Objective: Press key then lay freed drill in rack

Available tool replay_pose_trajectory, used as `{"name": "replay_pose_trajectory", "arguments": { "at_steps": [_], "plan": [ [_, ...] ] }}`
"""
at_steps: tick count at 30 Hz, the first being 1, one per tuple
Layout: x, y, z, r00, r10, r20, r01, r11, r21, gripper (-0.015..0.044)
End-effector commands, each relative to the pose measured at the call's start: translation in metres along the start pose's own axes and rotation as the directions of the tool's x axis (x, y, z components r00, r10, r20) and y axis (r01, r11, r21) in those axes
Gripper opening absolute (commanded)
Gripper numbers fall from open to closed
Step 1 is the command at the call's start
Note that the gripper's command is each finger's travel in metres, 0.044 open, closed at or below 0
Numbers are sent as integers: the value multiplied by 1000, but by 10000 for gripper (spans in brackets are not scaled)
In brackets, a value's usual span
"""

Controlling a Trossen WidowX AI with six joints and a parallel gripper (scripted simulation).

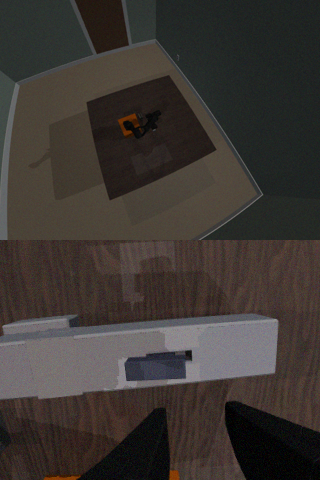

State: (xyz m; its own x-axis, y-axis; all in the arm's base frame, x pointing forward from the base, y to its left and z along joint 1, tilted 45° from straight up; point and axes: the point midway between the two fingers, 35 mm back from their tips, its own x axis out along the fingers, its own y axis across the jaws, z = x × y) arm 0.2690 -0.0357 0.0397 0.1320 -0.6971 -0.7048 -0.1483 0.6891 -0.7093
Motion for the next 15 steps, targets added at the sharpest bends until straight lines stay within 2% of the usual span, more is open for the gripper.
{"name": "replay_pose_trajectory", "arguments": {
  "at_steps": [1,6,8,10,12,15],
  "plan": [
    [-42,1,9,1000,5,19,-6,1000,8,210],
    [-50,1,9,1000,4,18,-4,1000,8,341],
    [-38,9,10,1000,0,19,1,998,-62,394],
    [-26,29,14,1000,0,8,2,971,-240,440],
    [-15,51,17,1000,0,2,1,904,-427,440],
    [2,84,18,1000,0,-4,-2,740,-673,440]
  ]
}}
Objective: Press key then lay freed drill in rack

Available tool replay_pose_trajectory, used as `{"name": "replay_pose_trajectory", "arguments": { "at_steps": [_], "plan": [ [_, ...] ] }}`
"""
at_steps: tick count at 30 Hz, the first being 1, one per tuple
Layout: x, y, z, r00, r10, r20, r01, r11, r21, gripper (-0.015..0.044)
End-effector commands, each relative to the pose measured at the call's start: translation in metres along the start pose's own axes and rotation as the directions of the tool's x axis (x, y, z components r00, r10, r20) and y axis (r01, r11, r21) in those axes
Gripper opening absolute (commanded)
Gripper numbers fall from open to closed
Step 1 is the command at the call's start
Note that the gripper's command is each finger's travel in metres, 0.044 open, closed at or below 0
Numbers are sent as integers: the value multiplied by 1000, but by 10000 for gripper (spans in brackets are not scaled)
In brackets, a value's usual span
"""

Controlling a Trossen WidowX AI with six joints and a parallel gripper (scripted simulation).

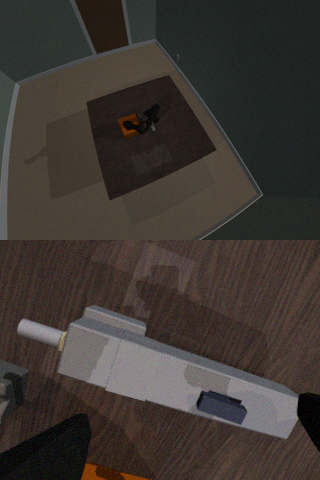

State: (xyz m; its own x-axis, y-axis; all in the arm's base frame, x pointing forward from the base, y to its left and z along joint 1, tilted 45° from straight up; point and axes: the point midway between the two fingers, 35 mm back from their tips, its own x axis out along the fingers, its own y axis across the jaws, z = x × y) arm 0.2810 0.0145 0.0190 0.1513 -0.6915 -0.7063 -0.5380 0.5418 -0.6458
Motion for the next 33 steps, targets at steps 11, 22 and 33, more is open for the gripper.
{"name": "replay_pose_trajectory", "arguments": {
  "at_steps": [11,22,33],
  "plan": [
    [62,112,37,1000,5,3,0,421,-907,440],
    [62,112,37,1000,5,3,0,421,-907,440],
    [67,111,37,1000,6,3,0,421,-907,440]
  ]
}}
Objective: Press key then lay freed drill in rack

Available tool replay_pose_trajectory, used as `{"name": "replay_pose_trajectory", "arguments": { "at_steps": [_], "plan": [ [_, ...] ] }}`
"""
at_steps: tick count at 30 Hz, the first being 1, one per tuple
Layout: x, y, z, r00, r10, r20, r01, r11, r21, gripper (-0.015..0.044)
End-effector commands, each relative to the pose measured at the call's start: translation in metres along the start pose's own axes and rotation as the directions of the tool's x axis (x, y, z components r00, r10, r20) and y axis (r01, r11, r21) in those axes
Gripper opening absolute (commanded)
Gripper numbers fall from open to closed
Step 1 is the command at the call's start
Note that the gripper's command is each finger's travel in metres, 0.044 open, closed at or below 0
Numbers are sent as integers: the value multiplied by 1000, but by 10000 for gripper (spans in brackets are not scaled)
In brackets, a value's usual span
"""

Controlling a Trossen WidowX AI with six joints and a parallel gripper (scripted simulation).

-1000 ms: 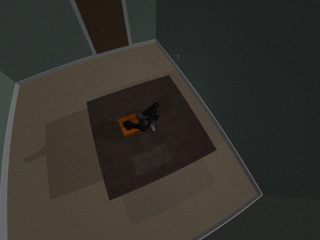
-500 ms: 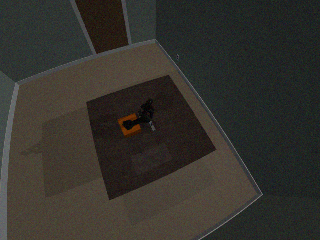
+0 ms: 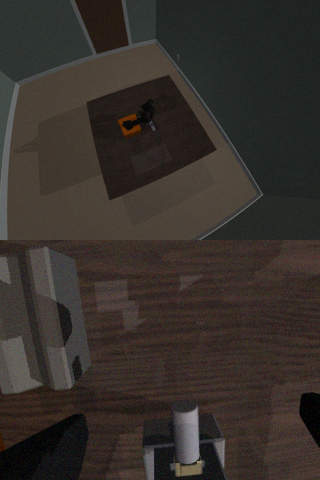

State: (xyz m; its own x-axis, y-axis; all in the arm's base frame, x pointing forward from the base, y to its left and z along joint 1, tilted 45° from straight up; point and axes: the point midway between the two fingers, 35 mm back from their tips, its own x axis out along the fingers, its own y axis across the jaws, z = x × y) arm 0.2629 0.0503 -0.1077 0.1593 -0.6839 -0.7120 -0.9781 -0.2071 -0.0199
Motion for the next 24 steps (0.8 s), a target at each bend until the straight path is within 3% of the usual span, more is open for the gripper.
{"name": "replay_pose_trajectory", "arguments": {
  "at_steps": [1,24],
  "plan": [
    [7,2,-1,1000,9,-1,-9,1000,-7,440],
    [44,3,-12,1000,10,-4,-10,1000,-7,440]
  ]
}}
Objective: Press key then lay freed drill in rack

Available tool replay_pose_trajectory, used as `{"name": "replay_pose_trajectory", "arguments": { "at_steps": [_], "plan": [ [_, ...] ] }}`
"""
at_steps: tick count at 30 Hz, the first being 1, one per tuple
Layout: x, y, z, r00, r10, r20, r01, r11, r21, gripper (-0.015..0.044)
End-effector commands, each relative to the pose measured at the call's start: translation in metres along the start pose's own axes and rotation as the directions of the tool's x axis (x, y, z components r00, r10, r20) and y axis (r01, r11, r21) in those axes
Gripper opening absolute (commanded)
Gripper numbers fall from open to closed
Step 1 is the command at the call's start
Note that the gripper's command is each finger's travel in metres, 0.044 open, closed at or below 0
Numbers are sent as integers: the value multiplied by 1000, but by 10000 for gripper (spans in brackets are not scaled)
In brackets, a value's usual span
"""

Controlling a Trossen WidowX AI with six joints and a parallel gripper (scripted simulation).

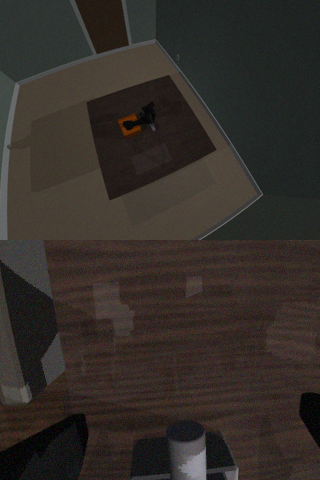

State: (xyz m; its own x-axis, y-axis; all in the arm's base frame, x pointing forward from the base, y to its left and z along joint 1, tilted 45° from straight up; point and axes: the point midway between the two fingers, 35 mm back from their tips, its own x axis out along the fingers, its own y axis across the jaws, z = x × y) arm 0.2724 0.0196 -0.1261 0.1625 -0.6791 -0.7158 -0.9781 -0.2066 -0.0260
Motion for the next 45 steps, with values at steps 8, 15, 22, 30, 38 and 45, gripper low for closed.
{"name": "replay_pose_trajectory", "arguments": {
  "at_steps": [8,15,22,30,38,45],
  "plan": [
    [16,6,-5,1000,14,-12,-14,1000,-12,440],
    [14,4,-5,1000,7,-5,-7,1000,-3,387],
    [14,4,-5,1000,7,-5,-7,1000,-3,204],
    [14,4,-5,1000,7,-5,-7,1000,-3,33],
    [14,4,-4,1000,8,-6,-8,1000,-4,0],
    [13,5,3,1000,14,-11,-14,1000,-11,0]
  ]
}}
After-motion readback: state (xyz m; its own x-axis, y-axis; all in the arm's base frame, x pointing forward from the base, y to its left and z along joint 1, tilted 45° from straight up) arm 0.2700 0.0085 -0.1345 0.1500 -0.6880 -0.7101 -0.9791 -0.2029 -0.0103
